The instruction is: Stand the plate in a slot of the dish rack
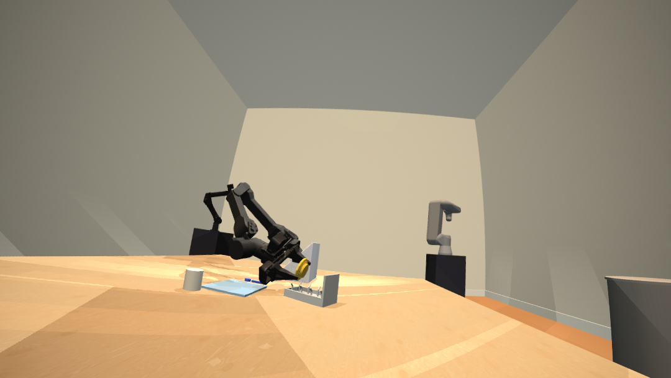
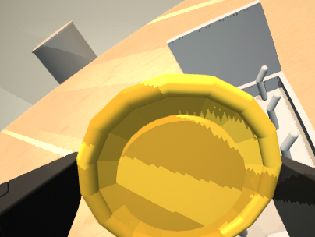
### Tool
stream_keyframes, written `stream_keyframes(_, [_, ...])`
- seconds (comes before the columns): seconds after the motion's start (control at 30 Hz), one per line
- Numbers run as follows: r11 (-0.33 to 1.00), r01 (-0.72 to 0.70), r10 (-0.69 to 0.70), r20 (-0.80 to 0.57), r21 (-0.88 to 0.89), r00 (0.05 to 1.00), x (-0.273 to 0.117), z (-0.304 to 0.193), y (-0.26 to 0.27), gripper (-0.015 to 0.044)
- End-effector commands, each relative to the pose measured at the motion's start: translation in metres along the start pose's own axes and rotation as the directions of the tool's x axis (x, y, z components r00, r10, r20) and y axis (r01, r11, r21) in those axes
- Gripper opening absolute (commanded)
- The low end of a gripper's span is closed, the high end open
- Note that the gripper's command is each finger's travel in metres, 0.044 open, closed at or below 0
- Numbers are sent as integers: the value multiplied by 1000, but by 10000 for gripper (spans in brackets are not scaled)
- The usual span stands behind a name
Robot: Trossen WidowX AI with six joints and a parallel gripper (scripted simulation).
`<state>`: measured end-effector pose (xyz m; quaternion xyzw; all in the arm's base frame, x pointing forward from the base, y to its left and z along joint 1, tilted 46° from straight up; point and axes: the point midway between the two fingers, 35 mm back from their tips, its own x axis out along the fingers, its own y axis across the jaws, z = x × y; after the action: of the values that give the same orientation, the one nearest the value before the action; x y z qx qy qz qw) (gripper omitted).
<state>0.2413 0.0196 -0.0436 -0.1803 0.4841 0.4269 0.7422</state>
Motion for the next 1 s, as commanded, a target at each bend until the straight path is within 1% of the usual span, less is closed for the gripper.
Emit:
stream_keyframes(0.0, [994, 37, -28, 75, -107, 997, -4, -1, -2, 0])
stream_keyframes(0.23, [955, 128, -80, 182, -268, 980, -11, -4, -6, 0])
stream_keyframes(0.5, [863, 265, -144, 293, -430, 945, -21, -7, -9, 0])
stream_keyframes(0.97, [853, 277, -150, 301, -442, 942, -21, -7, -9, 0])
